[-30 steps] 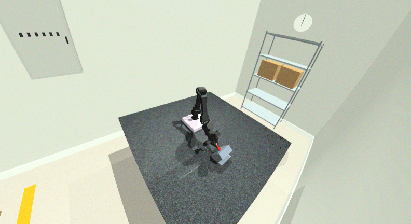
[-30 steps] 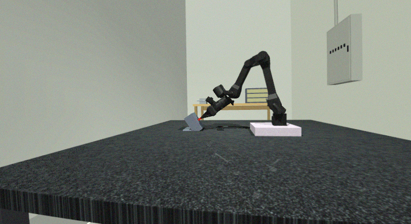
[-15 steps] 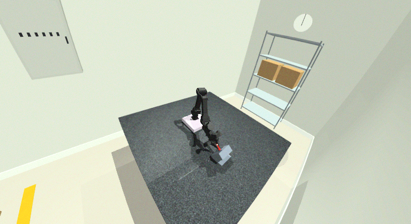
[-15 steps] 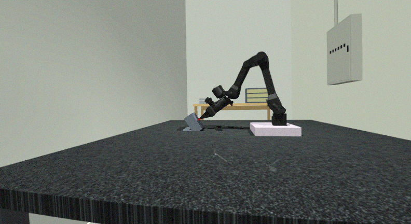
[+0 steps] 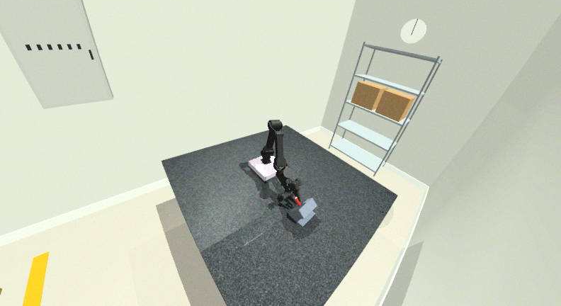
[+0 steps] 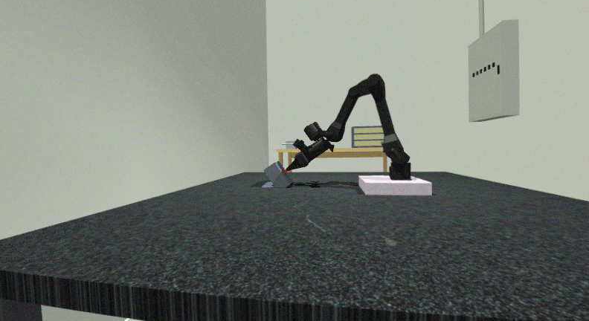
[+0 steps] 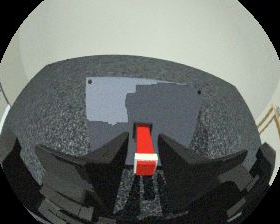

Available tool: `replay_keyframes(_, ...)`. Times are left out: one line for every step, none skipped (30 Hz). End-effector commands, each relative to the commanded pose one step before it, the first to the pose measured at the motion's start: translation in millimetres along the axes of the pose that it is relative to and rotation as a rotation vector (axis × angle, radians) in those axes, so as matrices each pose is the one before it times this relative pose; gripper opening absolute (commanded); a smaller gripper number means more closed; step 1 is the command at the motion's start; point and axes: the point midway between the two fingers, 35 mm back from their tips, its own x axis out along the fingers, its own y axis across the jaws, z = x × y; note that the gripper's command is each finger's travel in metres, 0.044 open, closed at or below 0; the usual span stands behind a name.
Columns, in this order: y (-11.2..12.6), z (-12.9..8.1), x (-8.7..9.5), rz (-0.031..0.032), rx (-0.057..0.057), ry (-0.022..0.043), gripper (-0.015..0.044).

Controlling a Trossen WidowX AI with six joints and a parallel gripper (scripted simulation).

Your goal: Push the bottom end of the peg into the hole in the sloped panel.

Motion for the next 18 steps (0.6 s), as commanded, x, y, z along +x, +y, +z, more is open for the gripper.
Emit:
replay_keyframes(-0.02,-0.15,-0.1,-0.0002,0.0,0.00042,0.0236)
replay_keyframes(0.0,0.0,0.0,0.0,0.0,0.0,0.0263)
replay_keyframes(0.0,0.0,0.0,0.0,0.0,0.0,0.0289)
replay_keyframes(0.0,0.0,0.0,0.0,0.0,0.0,0.0315)
replay_keyframes(-0.02,0.03,-0.19,-0.00003,0.0,0.00002,0.0341)
replay_keyframes(-0.04,0.06,-0.38,-0.00005,0.0,0.00004,0.0368)
replay_keyframes(-0.07,0.09,-0.56,-0.00008,0.0,0.00005,0.0394)
replay_keyframes(-0.09,0.11,-0.74,-0.0001,0.0,0.00007,0.042)
replay_keyframes(-0.11,0.14,-0.92,-0.00013,0.0,0.00009,0.044)
replay_keyframes(-0.12,0.16,-1.08,-0.00015,0.0,0.0001,0.044)
replay_keyframes(-0.13,0.16,-1.13,-0.00016,0.0,0.00011,0.044)
replay_keyframes(-0.13,0.16,-1.15,-0.00016,0.0,0.00011,0.044)
replay_keyframes(-0.13,0.16,-1.15,-0.00016,0.0,0.00011,0.044)
replay_keyframes(-0.14,0.16,-1.15,-0.00016,0.0,0.00011,0.044)
replay_keyframes(-0.14,0.16,-1.14,-0.00016,0.0,0.00011,0.044)
replay_keyframes(-0.14,0.16,-1.15,-0.00016,0.0,0.00011,0.044)
replay_keyframes(-0.14,0.16,-1.15,-0.00016,0.0,0.00011,0.044)
replay_keyframes(-0.14,0.16,-1.15,-0.00016,0.0,0.00011,0.044)
